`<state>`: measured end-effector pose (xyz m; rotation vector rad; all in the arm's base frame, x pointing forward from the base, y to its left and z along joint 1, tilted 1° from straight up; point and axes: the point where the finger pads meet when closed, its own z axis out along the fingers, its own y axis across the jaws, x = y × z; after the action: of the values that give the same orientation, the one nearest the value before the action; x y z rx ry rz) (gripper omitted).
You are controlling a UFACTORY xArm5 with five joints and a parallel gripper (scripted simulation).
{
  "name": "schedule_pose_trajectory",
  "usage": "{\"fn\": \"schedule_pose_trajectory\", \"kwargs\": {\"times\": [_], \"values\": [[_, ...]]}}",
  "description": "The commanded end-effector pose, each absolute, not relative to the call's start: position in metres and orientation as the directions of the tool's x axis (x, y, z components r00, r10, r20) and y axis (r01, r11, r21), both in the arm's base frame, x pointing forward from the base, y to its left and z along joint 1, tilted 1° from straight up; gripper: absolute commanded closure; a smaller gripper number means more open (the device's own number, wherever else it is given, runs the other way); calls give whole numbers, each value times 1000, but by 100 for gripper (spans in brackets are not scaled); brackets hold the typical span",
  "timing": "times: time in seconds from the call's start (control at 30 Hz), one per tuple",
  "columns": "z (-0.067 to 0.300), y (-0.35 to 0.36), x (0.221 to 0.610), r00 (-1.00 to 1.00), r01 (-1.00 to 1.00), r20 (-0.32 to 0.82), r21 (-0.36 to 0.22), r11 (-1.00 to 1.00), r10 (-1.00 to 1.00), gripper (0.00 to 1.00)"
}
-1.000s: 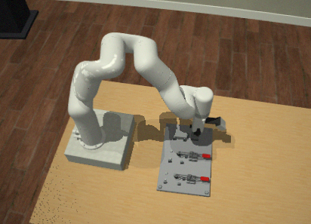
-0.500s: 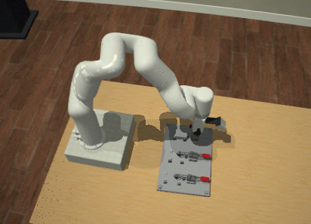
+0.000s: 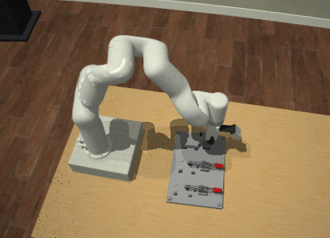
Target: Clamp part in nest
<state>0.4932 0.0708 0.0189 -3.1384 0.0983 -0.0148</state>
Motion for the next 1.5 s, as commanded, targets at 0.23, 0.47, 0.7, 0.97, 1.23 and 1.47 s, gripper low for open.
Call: {"fn": "schedule_pose_trajectory", "kwargs": {"times": [0.23, 0.47, 0.7, 0.97, 1.23, 1.47], "values": [[20, 71, 502, 998, -63, 14, -3, -998, -63, 100], [18, 70, 509, 998, -63, 14, -3, -998, -63, 100], [16, 70, 514, 998, -63, 14, -3, -998, -63, 100], [12, 69, 522, 998, -63, 14, -3, -998, -63, 100], [7, 69, 528, 998, -63, 14, -3, -998, -63, 100], [1, 69, 533, 998, -63, 14, -3, -998, -63, 100]]}}
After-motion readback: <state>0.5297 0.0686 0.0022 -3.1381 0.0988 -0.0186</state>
